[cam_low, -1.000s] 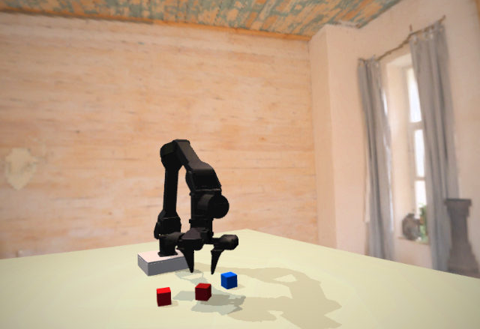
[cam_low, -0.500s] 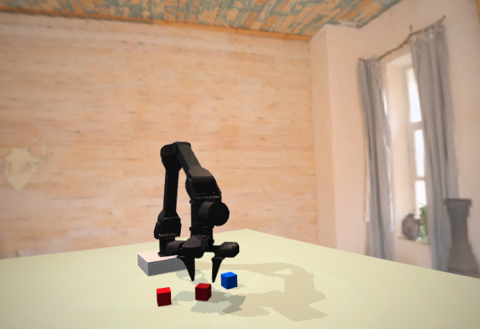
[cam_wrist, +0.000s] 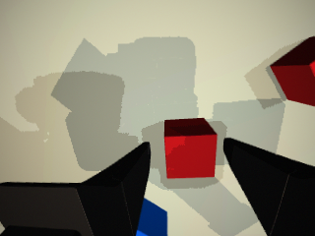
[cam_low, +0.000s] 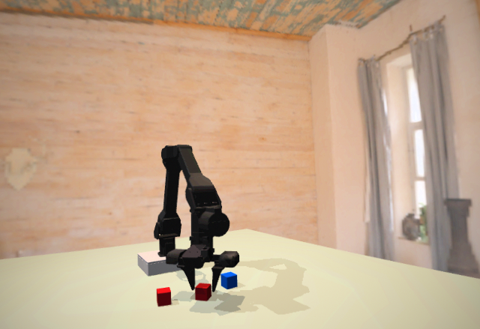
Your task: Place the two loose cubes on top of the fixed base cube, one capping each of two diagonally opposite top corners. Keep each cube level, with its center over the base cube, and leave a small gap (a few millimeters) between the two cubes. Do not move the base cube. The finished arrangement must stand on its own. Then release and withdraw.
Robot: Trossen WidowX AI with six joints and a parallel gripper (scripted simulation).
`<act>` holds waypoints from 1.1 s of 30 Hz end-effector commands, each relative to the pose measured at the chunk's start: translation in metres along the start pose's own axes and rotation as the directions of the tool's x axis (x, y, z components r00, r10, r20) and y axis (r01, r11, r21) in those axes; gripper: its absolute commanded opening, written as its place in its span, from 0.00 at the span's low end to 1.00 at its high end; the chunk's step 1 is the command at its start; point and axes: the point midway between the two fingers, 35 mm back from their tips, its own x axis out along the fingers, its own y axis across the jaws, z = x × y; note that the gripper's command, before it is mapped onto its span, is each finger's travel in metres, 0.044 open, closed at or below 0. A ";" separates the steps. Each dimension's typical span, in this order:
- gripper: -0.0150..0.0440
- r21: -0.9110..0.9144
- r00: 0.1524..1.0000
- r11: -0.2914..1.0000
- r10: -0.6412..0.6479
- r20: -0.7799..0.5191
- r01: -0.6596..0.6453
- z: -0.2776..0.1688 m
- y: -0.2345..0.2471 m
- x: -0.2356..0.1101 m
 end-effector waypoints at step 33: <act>0.43 0.001 1.000 1.000 0.001 -0.008 -0.001 0.002 0.003 -0.055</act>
